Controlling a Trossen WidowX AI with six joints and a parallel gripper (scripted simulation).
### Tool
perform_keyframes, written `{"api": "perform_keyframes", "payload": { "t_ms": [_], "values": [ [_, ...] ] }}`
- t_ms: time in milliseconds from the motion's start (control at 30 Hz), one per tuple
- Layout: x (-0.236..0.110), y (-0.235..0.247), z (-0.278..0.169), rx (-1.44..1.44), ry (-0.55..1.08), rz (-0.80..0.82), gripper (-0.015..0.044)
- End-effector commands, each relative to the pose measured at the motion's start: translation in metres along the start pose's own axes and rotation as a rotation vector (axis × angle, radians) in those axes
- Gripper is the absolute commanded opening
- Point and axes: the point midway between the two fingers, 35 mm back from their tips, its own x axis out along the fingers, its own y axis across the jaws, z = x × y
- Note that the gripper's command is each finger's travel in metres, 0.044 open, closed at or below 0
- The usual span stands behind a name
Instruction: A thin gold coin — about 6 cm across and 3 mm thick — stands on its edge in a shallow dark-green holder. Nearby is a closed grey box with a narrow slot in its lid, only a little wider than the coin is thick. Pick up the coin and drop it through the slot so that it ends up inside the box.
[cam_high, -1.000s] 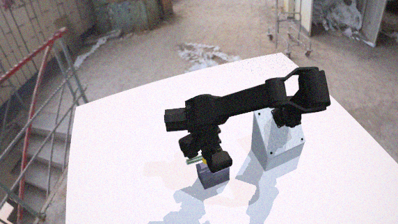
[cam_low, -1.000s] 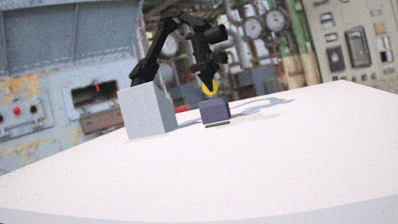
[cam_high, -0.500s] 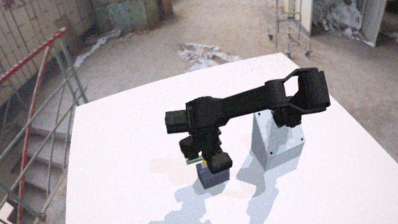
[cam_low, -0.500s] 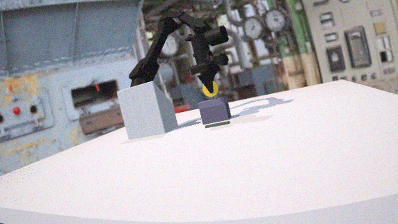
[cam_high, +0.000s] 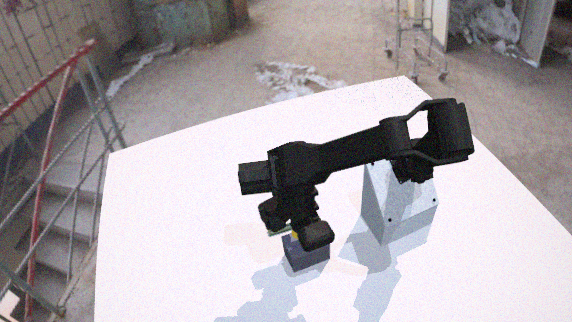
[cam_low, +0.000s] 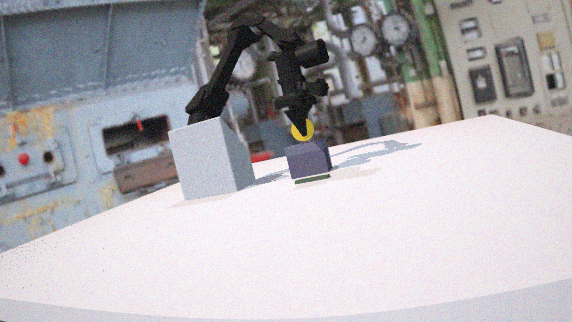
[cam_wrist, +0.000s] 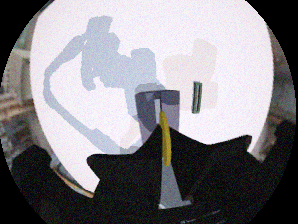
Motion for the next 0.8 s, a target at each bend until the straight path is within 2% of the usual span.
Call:
{"api": "perform_keyframes", "payload": {
  "t_ms": [0, 267, 467, 767],
  "values": [
    [0.0033, 0.0005, -0.0028, 0.009, 0.006, 0.008, 0.0000],
    [0.0062, 0.0004, -0.0031, 0.009, 0.006, 0.008, 0.0000],
    [0.0033, 0.0003, -0.0003, 0.000, 0.000, 0.000, 0.0157],
    [0.0033, 0.0003, -0.0003, 0.000, 0.000, 0.000, 0.0161]
  ]
}}
